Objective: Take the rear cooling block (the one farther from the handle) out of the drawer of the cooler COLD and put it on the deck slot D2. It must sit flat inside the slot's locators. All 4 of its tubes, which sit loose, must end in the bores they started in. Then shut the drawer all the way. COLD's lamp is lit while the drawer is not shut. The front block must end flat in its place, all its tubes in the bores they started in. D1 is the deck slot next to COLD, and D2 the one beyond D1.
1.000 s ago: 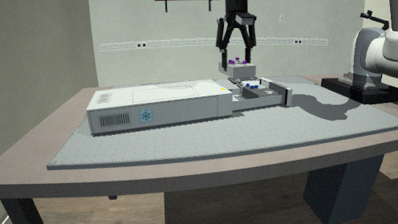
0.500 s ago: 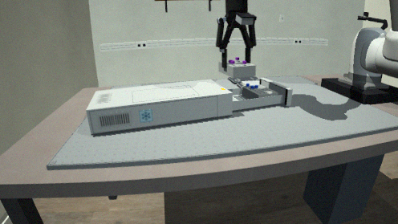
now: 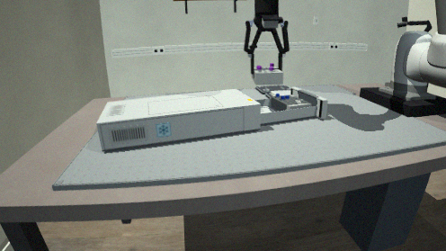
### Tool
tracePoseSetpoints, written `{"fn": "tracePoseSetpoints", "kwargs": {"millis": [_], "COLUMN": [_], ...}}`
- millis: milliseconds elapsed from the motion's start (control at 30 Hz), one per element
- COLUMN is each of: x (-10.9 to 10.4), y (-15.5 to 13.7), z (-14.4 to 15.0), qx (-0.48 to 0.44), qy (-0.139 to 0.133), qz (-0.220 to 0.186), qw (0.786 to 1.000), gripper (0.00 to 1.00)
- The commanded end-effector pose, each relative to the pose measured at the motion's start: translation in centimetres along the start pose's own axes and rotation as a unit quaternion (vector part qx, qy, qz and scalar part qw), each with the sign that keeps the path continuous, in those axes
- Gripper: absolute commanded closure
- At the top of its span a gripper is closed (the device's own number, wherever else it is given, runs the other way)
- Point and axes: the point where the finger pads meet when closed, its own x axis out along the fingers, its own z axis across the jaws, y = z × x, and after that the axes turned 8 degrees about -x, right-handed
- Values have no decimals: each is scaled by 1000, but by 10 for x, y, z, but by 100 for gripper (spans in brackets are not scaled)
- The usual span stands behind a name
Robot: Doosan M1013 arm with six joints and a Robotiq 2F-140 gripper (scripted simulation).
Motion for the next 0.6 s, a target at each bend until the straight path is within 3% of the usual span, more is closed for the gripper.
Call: {"fn": "tracePoseSetpoints", "kwargs": {"millis": [0,567], "x": [-3,-3], "y": [-10,-46], "z": [-3,-19], "qx": [49,246], "qy": [-3,-3], "qz": [0,0], "qw": [999,969], "gripper": [90,90]}}
